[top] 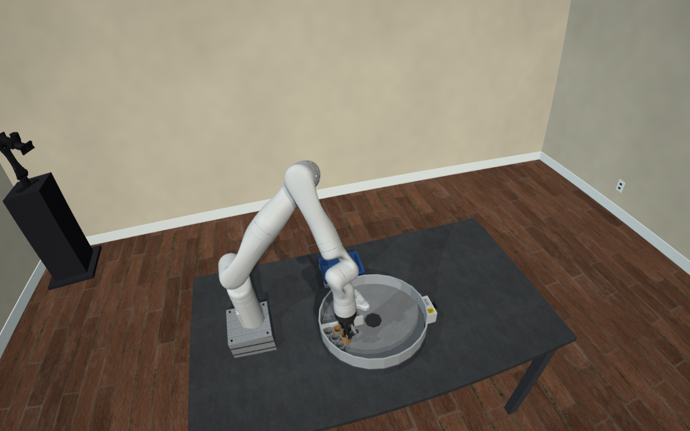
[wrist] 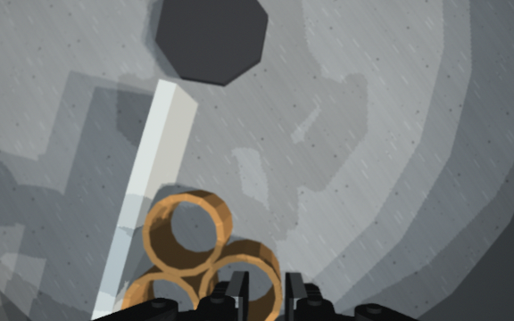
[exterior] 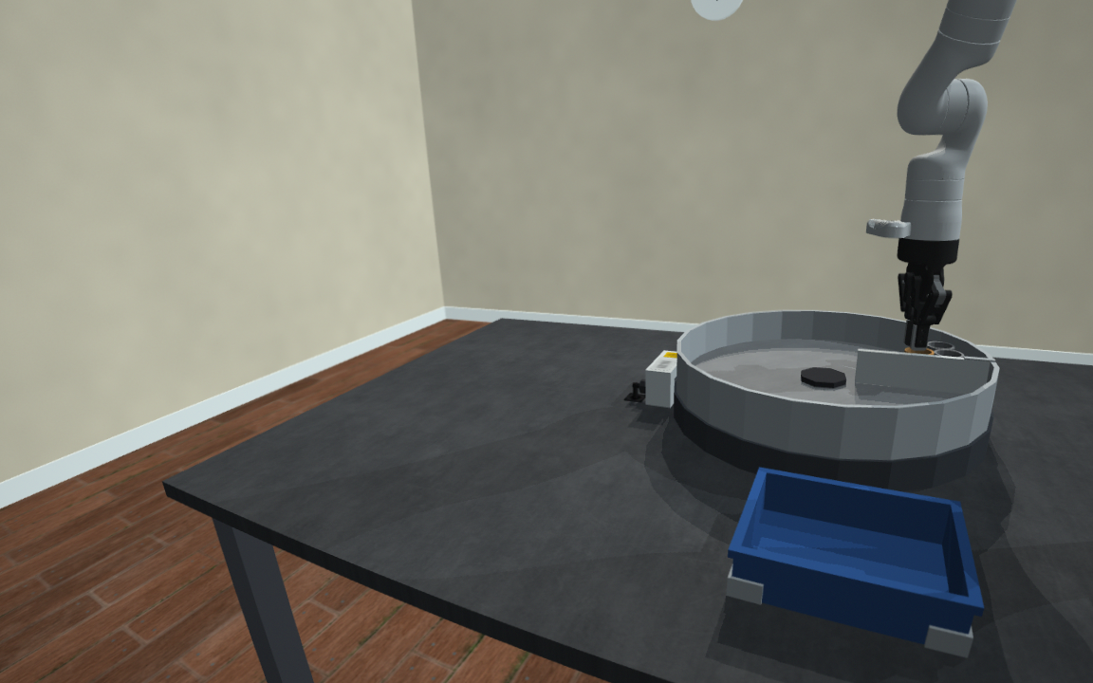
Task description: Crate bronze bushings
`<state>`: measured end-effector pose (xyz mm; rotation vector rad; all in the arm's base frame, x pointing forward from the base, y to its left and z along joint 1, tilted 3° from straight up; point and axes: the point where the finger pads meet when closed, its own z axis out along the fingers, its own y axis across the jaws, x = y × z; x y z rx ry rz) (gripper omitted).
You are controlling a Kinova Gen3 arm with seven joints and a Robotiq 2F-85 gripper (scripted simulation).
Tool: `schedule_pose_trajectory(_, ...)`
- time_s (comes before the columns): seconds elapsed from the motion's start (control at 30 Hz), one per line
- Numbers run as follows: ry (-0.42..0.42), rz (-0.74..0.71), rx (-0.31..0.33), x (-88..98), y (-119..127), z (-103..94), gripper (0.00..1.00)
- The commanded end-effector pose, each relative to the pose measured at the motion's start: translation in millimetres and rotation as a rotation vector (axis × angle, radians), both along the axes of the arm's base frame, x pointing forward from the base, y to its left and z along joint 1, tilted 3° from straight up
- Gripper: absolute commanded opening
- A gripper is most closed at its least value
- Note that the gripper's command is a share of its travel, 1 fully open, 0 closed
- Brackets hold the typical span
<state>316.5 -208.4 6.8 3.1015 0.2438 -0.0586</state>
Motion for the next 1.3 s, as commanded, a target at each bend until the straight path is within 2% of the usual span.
schedule_pose_trajectory(0.0,0.002,-0.003,0.000,-1.2,-1,-0.8,0.18)
schedule_pose_trajectory(1.27,0.002,-0.003,0.000,-1.9,-2,-12.9,0.18)
